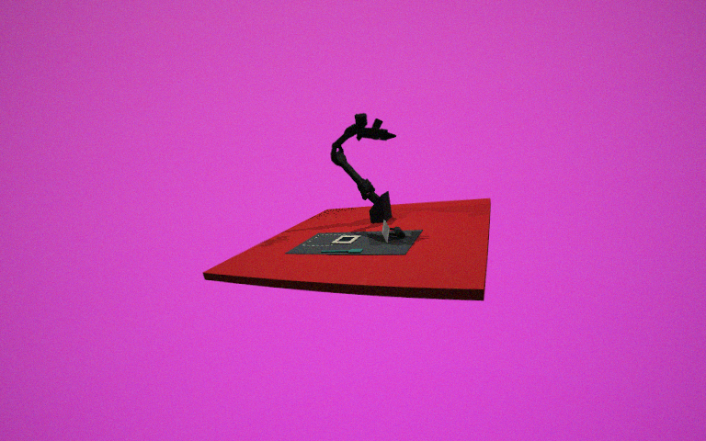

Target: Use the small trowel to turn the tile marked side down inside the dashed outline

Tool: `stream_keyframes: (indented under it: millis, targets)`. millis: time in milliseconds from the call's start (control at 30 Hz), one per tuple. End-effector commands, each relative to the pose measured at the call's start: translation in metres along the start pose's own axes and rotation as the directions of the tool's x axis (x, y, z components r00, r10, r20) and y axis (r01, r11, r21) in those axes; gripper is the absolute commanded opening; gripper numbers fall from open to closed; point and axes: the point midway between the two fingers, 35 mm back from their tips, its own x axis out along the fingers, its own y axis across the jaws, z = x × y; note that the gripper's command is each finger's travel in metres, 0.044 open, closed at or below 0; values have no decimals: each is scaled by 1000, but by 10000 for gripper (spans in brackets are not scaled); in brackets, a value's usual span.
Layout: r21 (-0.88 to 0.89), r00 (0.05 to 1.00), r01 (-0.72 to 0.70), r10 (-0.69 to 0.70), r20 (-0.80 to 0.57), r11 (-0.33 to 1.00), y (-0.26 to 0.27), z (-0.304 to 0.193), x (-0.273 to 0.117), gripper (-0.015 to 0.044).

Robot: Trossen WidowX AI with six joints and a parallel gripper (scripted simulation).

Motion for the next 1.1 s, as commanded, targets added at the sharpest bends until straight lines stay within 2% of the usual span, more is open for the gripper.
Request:
stream_keyframes:
  millis: [0, 467, 1067]
  targets:
    - [-68, 998, 10, -14, -62, 998, -9, -17, 13, 100]
    - [-350, 952, -61, -51, -301, 935, -37, -82, 55, 100]
    - [-593, 819, -366, -53, -571, 717, -58, -170, 88, 100]
